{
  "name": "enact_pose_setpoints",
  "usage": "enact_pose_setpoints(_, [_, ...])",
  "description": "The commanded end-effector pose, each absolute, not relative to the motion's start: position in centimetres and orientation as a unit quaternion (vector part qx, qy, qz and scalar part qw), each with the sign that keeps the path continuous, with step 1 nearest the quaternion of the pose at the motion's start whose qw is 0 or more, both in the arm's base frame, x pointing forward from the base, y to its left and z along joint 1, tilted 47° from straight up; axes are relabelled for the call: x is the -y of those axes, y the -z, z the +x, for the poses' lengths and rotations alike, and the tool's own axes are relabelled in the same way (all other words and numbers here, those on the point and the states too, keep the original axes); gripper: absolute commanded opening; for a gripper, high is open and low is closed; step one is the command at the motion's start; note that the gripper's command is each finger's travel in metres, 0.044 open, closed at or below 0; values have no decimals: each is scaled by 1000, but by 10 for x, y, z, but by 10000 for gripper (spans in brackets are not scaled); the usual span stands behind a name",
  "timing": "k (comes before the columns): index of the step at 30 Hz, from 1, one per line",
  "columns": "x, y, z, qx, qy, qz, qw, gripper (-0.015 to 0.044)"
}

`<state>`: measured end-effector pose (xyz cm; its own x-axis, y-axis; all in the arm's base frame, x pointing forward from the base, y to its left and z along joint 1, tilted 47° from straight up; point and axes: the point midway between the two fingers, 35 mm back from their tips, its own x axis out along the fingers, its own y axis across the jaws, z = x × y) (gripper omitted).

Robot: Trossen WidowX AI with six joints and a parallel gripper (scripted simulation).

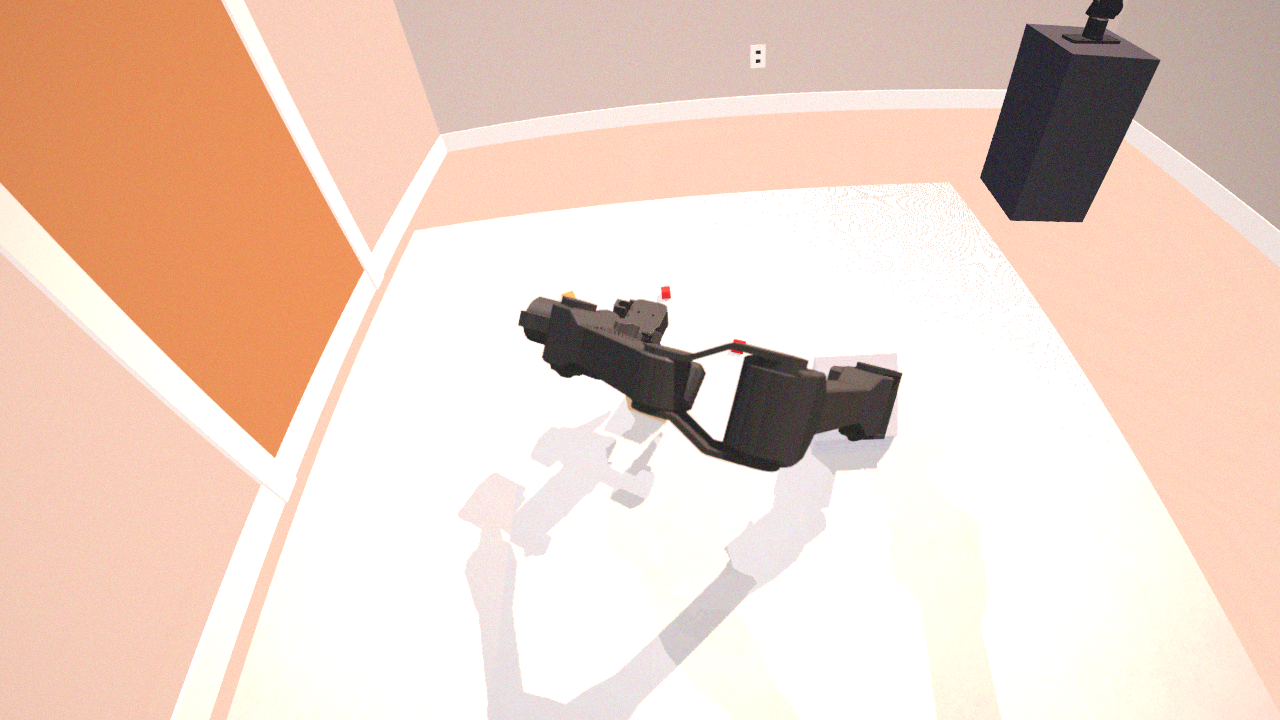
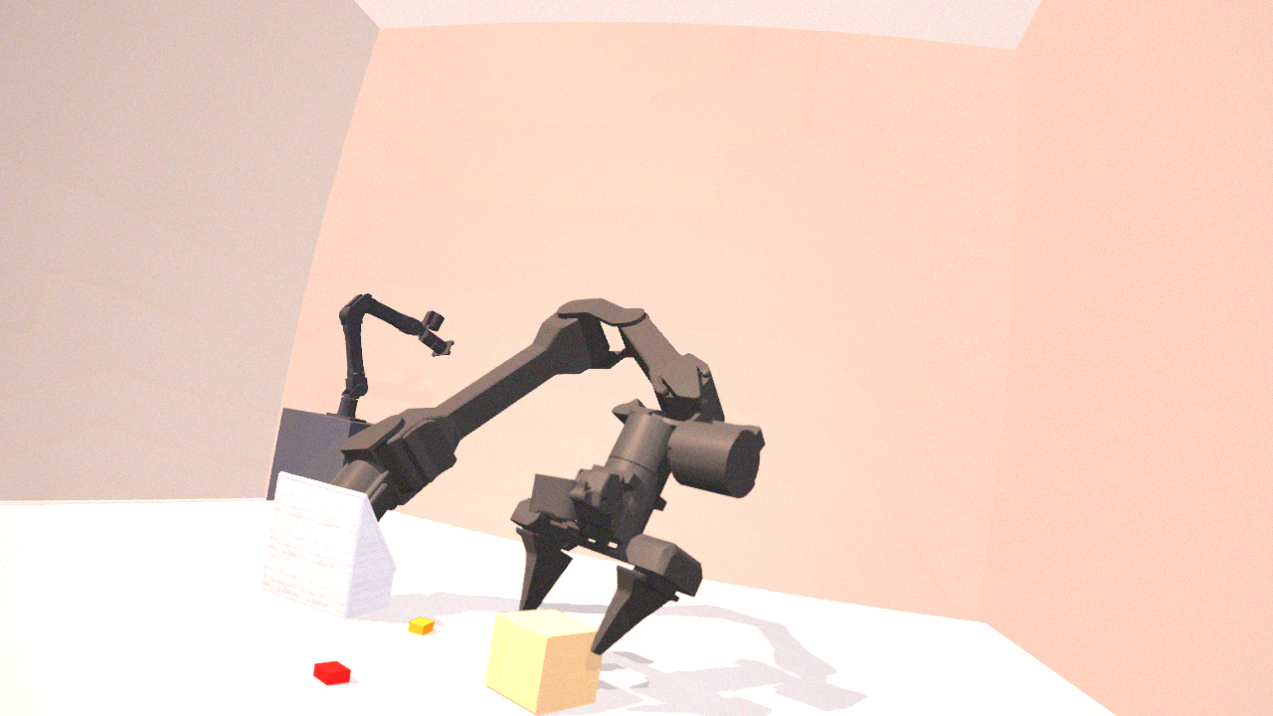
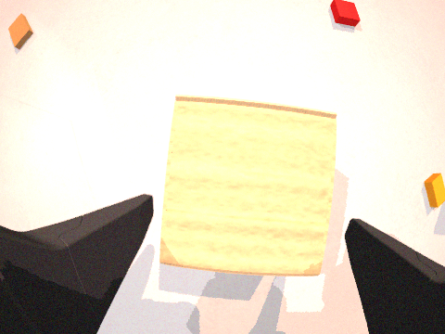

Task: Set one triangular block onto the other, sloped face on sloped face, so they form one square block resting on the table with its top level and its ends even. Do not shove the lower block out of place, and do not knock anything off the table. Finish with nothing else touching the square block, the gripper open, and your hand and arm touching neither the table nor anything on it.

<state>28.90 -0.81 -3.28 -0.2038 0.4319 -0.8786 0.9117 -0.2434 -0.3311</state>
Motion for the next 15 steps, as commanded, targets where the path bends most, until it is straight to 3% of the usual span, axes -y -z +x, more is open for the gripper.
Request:
enact_pose_setpoints(1, [33,-13,305,-563,520,596,239,440])
enact_pose_setpoints(5, [50,-52,308,-563,520,596,239,440])
enact_pose_setpoints(15, [49,-46,310,-559,519,601,240,440])
